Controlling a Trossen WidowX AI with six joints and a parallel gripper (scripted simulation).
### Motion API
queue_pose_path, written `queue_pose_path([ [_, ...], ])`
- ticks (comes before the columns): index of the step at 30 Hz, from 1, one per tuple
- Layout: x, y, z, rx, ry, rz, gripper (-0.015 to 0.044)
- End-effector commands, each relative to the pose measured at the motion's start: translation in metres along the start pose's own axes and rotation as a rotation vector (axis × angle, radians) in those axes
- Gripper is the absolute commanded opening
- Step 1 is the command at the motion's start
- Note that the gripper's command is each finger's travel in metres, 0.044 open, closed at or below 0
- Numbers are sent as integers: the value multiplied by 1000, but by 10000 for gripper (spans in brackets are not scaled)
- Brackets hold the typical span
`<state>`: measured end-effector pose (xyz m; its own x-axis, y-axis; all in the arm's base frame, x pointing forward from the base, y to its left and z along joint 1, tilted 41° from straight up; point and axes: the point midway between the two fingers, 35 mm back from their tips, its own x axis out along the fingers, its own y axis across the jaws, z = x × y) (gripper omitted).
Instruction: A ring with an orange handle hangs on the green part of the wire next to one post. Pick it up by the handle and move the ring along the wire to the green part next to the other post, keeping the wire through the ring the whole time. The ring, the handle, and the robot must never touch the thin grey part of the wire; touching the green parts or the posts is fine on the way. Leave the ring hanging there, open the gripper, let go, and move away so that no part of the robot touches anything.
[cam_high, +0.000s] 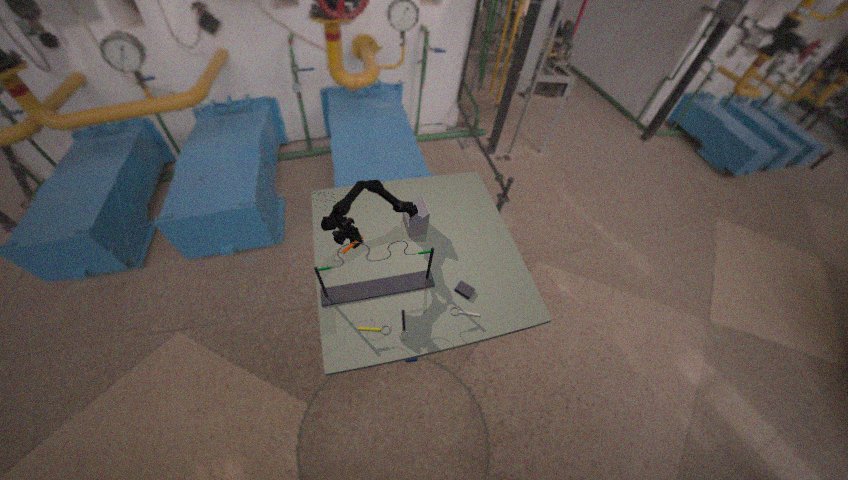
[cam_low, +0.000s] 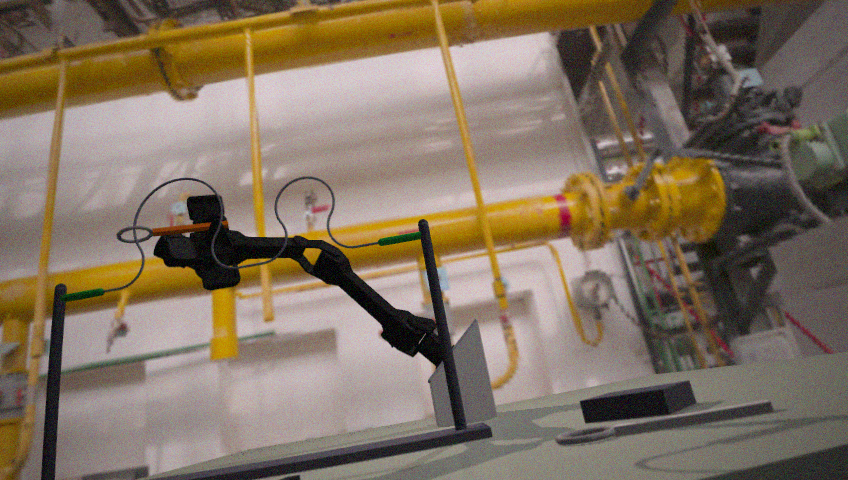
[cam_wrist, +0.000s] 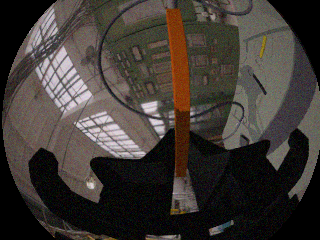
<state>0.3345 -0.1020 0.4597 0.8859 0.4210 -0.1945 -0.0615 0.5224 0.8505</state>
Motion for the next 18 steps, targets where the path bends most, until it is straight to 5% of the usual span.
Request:
queue_pose_path([
  [1, 1, -3, 1, -48, 3, -29, -150],
  [18, 0, -10, 2, -247, 10, -142, -150],
])
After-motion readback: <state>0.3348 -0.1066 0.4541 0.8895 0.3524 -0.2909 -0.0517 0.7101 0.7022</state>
